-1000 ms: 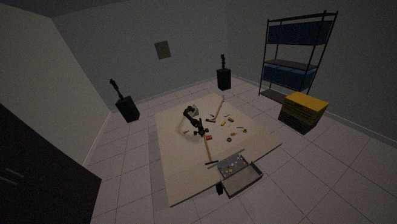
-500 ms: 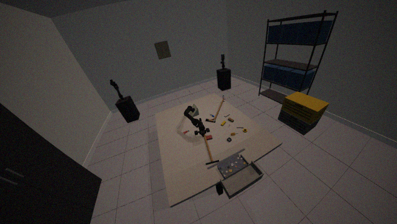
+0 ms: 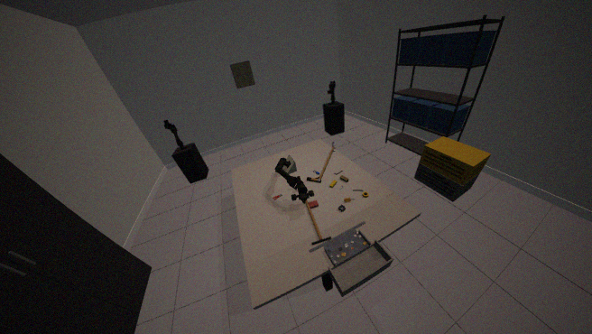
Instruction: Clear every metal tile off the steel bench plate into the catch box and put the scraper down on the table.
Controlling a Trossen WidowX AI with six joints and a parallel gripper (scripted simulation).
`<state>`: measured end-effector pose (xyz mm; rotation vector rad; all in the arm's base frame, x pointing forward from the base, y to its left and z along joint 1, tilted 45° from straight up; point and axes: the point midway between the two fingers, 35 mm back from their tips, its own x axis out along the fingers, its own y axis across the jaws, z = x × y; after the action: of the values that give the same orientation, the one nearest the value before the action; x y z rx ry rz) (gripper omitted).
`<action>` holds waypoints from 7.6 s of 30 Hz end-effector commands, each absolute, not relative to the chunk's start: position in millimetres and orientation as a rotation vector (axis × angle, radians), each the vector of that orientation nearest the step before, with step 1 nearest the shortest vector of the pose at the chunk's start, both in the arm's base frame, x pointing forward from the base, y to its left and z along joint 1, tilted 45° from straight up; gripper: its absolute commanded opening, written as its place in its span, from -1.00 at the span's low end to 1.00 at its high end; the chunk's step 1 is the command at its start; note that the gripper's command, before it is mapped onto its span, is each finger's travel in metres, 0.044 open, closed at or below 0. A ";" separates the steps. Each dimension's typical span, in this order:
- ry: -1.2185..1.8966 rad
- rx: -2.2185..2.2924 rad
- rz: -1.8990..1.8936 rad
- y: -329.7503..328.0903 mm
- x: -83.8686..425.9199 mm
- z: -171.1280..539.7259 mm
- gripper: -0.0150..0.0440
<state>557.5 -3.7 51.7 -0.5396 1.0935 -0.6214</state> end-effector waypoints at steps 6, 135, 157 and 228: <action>1.052 -0.499 -0.638 15.7 556.8 71.5 -0.49; 1.050 -0.514 -0.615 24.4 557.0 71.1 -0.49; 1.049 -0.514 -0.613 25.2 557.0 71.2 -0.49; 1.047 -0.516 -0.609 27.8 556.9 71.6 -0.49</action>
<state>556.9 28.1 71.7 -0.5164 1.0467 -0.6089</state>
